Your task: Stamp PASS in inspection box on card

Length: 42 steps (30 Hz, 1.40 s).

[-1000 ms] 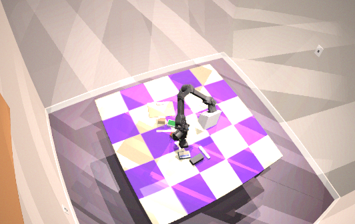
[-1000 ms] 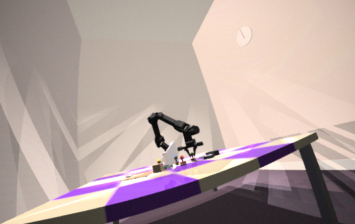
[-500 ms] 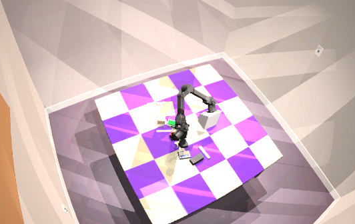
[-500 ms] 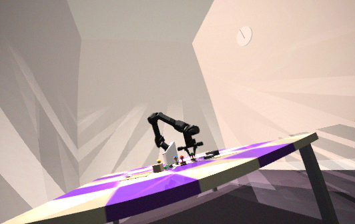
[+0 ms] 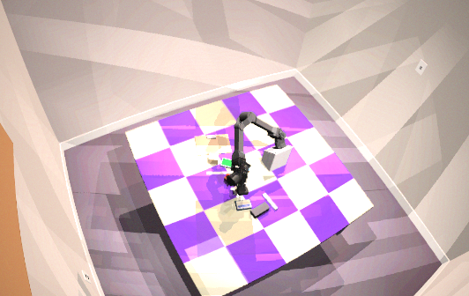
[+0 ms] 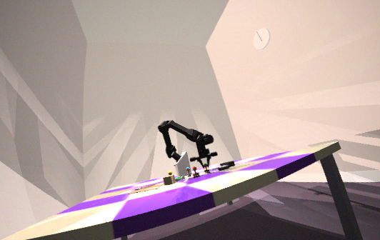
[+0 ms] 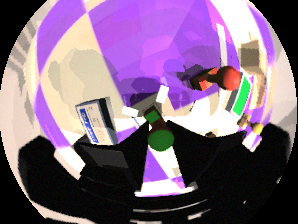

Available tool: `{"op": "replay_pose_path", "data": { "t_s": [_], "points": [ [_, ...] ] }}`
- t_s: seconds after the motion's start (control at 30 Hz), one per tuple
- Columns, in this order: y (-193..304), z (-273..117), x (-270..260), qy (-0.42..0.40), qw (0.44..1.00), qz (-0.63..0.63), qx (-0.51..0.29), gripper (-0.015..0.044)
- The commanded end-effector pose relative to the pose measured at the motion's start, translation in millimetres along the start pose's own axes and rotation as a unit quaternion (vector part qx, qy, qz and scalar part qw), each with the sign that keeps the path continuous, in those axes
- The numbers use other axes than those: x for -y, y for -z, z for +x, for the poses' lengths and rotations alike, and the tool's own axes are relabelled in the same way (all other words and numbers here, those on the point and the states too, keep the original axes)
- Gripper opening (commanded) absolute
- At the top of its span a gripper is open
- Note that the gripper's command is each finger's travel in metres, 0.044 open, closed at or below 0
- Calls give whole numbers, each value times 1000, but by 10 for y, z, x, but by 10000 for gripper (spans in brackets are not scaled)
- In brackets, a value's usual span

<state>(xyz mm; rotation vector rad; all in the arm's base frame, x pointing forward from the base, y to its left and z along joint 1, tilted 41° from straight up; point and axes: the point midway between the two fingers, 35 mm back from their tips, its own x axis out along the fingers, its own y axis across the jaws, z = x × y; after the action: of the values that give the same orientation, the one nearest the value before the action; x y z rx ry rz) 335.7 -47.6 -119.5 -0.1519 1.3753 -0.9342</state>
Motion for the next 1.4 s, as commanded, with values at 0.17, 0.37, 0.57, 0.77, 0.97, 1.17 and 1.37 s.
{"op": "replay_pose_path", "data": {
  "t_s": [0.17,0.37,0.57,0.77,0.97,1.17,1.37],
  "points": [
    [-2,23,9,2,1000,-1,1,0],
    [-2,-3,8,2,1000,-1,1,0],
    [-2,-32,8,2,1000,-1,1,0],
    [-3,-62,7,2,1000,-1,1,0],
    [-2,-88,7,2,1000,-1,1,0],
    [-6,-143,3,2,1000,-1,1,0],
    [-11,-238,-3,1,1000,-1,1,0]
  ]
}}
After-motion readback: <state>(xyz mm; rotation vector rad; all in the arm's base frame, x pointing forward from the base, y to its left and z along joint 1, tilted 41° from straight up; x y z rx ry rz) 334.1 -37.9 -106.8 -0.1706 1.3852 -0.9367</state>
